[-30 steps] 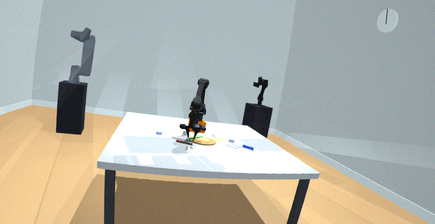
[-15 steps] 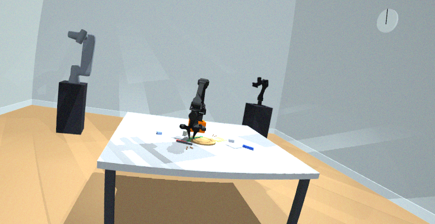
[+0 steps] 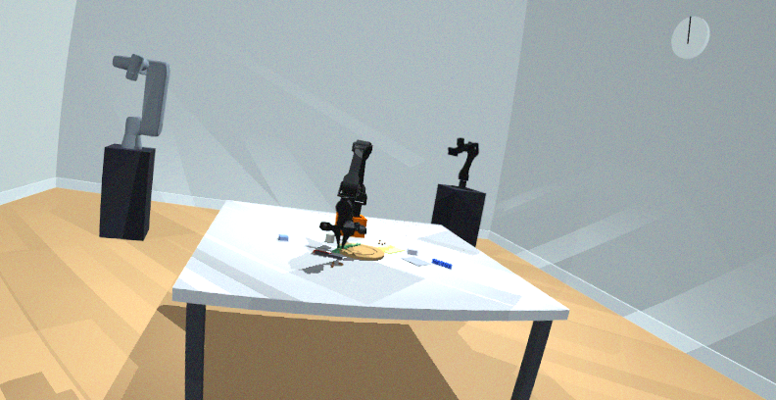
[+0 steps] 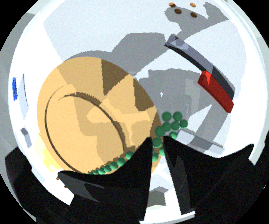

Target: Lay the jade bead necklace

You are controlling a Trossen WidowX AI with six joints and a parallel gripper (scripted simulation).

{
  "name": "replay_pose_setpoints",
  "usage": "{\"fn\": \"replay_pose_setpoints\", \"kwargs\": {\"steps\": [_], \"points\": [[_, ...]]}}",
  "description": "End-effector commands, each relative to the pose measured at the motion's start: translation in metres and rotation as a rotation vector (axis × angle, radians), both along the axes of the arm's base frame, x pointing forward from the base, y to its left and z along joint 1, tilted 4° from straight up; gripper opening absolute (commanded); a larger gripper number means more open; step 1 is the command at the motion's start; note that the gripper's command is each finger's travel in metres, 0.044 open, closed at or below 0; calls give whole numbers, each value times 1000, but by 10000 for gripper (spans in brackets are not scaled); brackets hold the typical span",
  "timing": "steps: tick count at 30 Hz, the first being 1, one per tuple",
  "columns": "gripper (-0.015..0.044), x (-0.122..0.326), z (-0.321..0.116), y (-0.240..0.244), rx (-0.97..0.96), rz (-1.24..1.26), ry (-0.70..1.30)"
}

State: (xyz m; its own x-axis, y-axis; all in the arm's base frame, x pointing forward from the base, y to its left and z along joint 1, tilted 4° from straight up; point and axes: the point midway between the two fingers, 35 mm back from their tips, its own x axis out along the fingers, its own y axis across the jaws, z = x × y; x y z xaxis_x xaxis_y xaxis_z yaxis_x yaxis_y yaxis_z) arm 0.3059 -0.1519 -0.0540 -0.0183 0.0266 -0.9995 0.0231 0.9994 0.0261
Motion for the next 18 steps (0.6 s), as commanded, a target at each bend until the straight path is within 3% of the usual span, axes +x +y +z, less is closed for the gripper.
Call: {"fn": "replay_pose_setpoints", "kwargs": {"steps": [1, 18], "points": [[0, 0, 0, 0, 1, 0, 0], [0, 0, 8, 0, 3, -1, 1]]}}
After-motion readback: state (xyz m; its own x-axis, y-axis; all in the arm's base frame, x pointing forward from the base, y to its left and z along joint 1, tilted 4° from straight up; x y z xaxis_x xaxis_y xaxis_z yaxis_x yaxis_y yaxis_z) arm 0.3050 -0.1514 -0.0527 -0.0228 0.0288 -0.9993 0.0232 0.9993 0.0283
